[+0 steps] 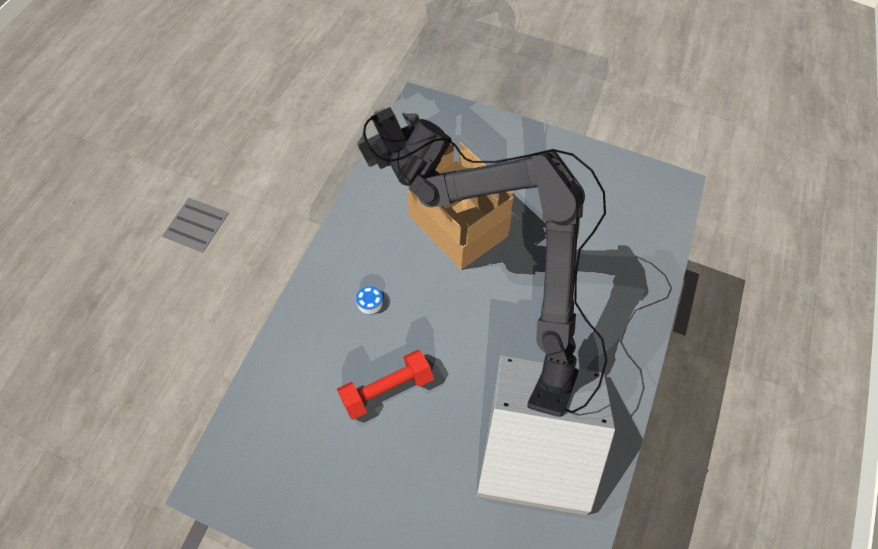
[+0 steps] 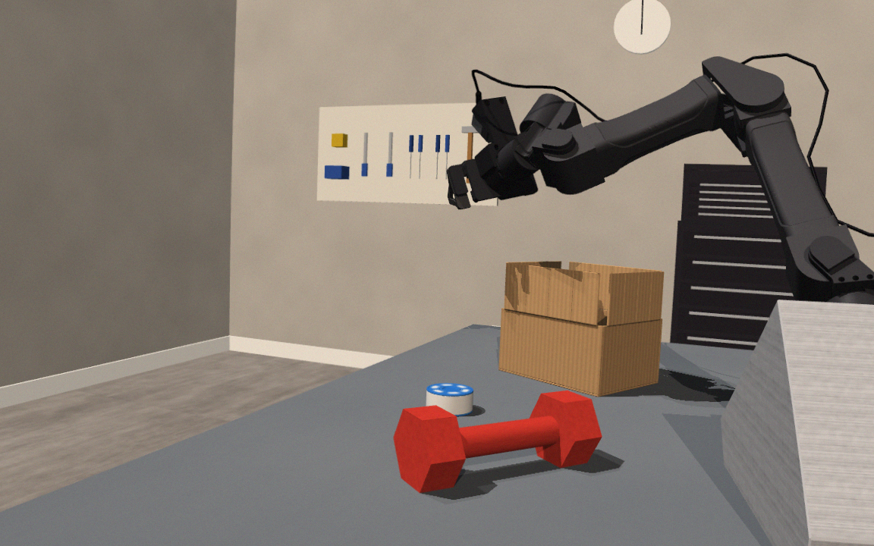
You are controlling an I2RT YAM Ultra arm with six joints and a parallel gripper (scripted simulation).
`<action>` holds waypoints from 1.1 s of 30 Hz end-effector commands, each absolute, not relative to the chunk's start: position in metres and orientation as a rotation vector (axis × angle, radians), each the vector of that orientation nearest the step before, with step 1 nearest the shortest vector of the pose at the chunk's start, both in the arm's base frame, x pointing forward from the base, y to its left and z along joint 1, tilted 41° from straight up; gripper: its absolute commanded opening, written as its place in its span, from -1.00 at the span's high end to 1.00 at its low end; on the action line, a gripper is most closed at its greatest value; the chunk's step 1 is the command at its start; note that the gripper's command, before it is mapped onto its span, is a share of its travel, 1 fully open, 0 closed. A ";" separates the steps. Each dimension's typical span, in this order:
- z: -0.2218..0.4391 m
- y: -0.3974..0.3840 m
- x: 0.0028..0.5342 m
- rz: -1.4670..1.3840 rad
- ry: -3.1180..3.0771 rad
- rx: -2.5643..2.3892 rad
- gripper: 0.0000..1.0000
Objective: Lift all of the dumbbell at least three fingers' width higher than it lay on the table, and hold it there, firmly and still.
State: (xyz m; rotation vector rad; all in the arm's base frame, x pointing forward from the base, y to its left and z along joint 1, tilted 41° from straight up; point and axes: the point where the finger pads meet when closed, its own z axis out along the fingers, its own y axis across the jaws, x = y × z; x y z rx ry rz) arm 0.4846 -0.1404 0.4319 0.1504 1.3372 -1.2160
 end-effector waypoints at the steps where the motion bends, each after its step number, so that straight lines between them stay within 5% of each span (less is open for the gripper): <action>1: 0.446 -0.110 0.486 -1.039 1.324 0.075 -1.00; 33: 0.429 -0.028 0.419 -0.302 1.471 -0.026 -1.00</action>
